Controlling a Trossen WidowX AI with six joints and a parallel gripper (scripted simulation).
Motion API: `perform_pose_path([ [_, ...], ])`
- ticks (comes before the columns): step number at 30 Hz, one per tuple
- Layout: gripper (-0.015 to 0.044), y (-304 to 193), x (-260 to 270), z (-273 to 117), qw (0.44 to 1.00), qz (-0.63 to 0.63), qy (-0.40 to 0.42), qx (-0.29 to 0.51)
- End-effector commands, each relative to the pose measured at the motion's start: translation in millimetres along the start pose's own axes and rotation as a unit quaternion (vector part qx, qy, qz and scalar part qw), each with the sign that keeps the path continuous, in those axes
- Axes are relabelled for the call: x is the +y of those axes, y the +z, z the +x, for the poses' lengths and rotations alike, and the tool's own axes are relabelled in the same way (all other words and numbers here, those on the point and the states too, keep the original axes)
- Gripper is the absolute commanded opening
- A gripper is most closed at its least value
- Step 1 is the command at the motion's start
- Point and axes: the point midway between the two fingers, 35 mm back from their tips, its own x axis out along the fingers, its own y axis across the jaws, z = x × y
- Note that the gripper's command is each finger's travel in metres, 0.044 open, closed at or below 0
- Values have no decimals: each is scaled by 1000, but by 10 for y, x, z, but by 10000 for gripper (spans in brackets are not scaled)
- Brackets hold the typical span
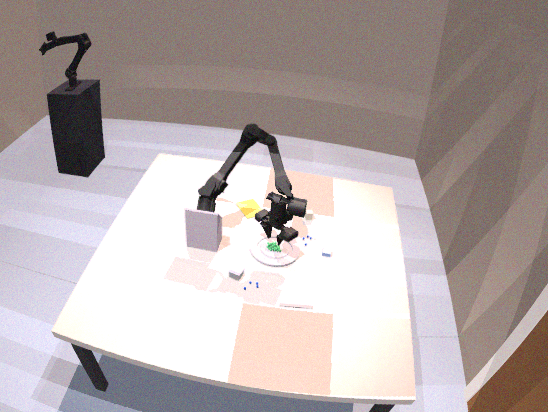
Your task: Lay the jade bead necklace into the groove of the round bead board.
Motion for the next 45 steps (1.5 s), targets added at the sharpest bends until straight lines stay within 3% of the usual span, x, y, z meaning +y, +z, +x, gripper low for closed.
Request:
perform_pose_path([
  [1,198,1,-1,-1,1000,0,0,0],
  [9,0,1,-1,-1,1000,0,0,0],
  [45,0,1,-1,-1,1000,0,0,0],
])
